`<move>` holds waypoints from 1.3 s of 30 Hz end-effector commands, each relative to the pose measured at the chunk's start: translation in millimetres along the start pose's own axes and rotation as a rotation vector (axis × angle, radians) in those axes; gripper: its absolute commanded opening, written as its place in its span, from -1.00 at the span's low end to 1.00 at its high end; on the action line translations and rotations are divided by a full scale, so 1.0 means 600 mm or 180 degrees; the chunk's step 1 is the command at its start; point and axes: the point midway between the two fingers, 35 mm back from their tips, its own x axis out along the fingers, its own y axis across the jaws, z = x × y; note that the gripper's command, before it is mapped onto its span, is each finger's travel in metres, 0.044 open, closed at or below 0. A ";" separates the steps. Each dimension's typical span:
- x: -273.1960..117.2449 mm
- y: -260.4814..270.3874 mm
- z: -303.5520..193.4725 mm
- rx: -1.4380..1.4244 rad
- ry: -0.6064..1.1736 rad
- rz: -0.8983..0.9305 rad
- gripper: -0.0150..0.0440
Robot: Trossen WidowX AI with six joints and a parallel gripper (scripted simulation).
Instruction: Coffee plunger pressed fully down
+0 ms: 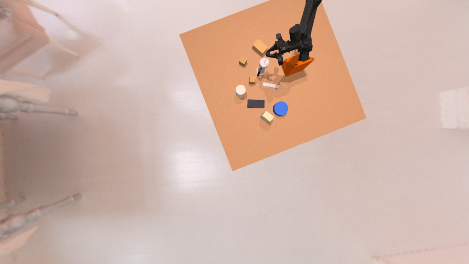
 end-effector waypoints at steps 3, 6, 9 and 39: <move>0.014 0.011 -0.023 -0.0039 0.0046 0.0048 -0.09; 0.019 0.013 -0.029 -0.0038 0.0050 0.0051 -0.09; 0.024 0.015 -0.035 -0.0037 0.0053 0.0054 -0.09; 0.076 0.015 -0.100 -0.0047 0.0022 0.0040 -0.09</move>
